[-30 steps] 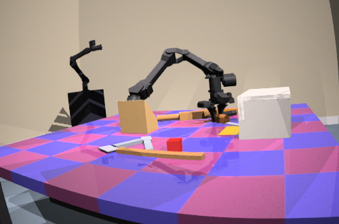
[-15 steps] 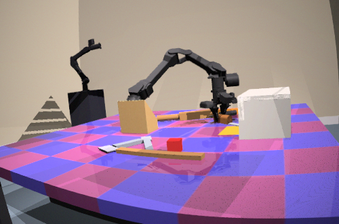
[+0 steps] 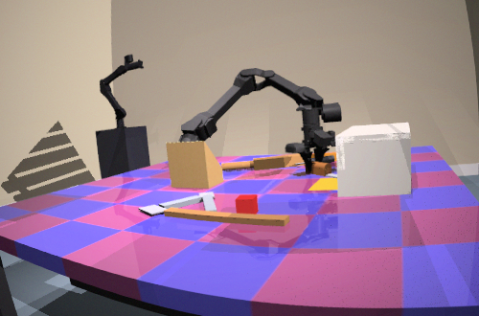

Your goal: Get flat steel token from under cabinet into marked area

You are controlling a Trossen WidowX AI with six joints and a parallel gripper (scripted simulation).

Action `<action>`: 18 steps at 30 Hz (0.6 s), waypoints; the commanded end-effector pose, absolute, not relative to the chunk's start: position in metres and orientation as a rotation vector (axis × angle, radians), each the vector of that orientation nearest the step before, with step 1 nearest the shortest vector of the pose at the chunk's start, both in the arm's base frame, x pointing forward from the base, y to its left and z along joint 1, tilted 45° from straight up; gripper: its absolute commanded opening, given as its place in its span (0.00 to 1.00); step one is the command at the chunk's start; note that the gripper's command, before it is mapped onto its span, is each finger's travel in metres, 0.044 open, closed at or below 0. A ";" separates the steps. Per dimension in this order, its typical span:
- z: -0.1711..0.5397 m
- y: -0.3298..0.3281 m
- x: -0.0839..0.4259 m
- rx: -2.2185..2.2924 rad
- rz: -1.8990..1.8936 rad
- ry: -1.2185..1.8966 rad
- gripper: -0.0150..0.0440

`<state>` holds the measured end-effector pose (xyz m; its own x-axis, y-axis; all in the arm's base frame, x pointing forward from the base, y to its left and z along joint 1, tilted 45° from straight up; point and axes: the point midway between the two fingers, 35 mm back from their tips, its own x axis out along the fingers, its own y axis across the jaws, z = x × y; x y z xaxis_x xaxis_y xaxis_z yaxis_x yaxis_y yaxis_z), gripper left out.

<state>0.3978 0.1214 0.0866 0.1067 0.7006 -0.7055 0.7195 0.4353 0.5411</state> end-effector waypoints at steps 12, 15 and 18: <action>0.077 0.115 0.391 1.271 -0.022 1.601 0.25; 0.075 0.113 0.388 1.271 -0.023 1.601 0.25; 0.073 0.112 0.386 1.271 -0.023 1.601 0.25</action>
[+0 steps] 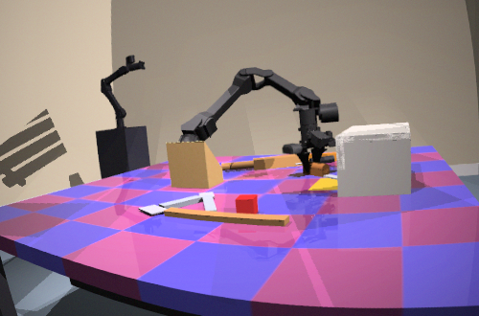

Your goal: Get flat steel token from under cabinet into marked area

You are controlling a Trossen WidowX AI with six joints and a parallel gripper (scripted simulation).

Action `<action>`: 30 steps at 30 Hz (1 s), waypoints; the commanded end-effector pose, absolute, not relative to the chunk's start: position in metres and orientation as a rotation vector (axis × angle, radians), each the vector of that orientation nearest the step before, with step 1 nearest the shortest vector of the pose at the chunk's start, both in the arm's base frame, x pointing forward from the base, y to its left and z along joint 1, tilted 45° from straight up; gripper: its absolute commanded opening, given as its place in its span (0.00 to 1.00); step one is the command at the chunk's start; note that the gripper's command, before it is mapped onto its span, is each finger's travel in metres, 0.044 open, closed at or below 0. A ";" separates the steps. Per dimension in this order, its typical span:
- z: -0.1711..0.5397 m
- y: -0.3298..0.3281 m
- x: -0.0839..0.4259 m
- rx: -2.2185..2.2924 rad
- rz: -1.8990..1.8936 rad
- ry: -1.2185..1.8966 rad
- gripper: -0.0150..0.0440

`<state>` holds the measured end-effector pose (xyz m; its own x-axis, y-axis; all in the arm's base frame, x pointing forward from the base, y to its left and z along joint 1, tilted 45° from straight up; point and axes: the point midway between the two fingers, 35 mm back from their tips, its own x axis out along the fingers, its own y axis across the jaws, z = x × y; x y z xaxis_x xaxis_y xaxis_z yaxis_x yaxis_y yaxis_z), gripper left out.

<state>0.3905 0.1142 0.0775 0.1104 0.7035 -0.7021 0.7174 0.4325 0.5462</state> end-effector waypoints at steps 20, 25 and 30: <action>0.062 0.103 0.372 1.271 -0.024 1.602 0.25; 0.060 0.101 0.368 1.271 -0.024 1.602 0.25; 0.057 0.099 0.365 1.271 -0.025 1.602 0.25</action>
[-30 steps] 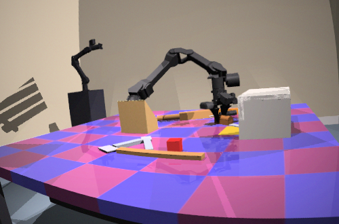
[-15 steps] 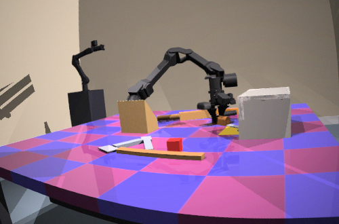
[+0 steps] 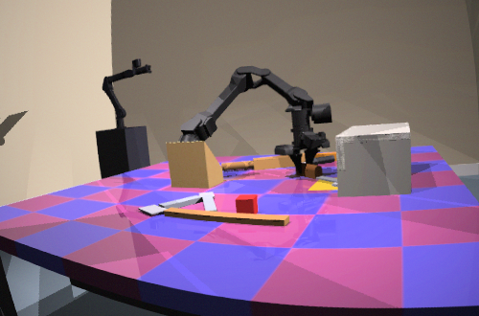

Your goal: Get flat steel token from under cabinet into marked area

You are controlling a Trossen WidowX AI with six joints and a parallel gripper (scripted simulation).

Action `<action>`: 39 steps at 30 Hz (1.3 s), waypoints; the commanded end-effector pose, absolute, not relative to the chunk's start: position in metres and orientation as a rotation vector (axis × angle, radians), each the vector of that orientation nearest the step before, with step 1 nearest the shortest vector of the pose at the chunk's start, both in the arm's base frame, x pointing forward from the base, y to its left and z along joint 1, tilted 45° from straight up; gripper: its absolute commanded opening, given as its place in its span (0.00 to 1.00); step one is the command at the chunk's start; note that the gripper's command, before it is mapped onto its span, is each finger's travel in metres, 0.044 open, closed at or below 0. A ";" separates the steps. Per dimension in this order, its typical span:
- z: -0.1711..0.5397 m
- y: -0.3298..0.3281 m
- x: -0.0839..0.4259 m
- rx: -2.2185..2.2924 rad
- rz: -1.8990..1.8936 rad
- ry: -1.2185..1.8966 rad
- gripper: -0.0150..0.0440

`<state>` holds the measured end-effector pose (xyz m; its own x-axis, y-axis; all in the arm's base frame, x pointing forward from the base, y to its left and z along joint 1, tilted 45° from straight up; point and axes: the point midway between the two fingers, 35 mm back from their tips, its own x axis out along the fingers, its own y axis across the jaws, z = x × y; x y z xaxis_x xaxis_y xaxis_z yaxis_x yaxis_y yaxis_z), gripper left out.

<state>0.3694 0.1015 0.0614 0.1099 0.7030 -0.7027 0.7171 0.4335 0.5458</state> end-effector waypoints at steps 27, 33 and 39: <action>0.071 0.116 0.348 1.271 -0.024 1.603 0.25; 0.075 0.121 0.342 1.271 -0.024 1.603 0.25; 0.080 0.126 0.337 1.272 -0.024 1.604 0.25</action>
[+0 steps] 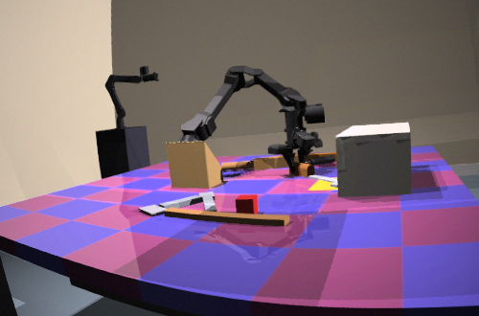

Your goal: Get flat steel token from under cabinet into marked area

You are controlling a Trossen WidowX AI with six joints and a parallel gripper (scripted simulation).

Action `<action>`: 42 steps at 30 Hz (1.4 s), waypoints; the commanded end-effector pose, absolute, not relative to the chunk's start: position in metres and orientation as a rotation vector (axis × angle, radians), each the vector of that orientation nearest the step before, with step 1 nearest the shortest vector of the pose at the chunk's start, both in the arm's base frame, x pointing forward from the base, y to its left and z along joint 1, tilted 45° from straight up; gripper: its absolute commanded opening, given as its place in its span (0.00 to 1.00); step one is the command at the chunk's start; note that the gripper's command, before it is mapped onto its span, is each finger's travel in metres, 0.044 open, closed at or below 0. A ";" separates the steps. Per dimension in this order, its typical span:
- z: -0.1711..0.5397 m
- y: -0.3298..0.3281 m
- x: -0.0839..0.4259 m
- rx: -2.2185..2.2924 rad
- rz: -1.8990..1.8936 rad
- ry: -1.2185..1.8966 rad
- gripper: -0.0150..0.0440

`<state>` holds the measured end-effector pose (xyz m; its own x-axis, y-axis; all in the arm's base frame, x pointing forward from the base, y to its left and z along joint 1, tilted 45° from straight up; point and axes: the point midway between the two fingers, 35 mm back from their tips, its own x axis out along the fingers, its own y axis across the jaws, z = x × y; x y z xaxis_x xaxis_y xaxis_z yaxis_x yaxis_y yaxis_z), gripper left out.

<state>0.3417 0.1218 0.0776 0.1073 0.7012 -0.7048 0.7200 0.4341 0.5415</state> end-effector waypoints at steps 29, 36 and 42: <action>0.102 0.152 0.310 1.274 -0.023 1.605 0.25; 0.102 0.151 0.312 1.274 -0.020 1.603 0.25; 0.106 0.154 0.307 1.273 -0.021 1.604 0.25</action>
